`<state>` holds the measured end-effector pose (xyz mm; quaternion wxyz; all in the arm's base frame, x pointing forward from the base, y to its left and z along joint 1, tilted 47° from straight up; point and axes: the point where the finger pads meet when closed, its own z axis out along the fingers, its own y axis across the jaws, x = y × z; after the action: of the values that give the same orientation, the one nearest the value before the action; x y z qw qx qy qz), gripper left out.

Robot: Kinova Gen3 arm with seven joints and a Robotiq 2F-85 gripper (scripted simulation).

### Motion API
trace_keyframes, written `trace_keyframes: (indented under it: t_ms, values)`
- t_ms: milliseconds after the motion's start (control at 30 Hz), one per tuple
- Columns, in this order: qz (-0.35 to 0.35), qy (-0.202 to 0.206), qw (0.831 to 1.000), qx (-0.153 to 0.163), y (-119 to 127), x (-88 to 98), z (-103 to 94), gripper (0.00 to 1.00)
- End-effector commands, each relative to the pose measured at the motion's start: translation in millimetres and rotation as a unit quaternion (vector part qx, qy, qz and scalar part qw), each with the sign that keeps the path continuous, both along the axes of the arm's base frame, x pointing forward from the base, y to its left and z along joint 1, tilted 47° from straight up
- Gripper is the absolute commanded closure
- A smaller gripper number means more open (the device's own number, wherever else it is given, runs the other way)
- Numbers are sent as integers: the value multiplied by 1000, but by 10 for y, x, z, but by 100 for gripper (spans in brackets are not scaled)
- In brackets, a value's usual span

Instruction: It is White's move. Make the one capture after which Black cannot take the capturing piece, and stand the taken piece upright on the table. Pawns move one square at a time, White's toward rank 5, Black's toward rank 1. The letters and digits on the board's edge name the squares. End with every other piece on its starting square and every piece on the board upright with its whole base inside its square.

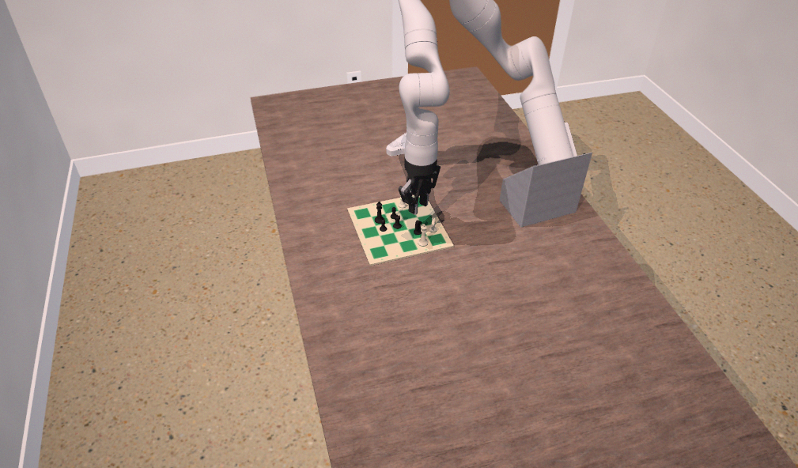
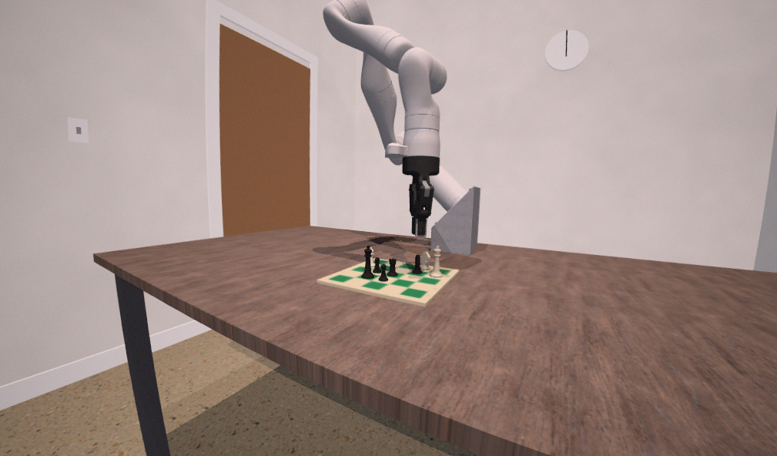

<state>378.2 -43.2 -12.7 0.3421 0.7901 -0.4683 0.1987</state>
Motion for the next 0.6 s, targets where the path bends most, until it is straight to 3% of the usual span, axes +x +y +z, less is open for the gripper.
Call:
trace_keyframes:
  t_ms: [0,567]
  values:
    - [-1,2,1000,-1,-38,-14,-34,61]
    - [-1,2,1000,-1,-188,-13,-171,61]
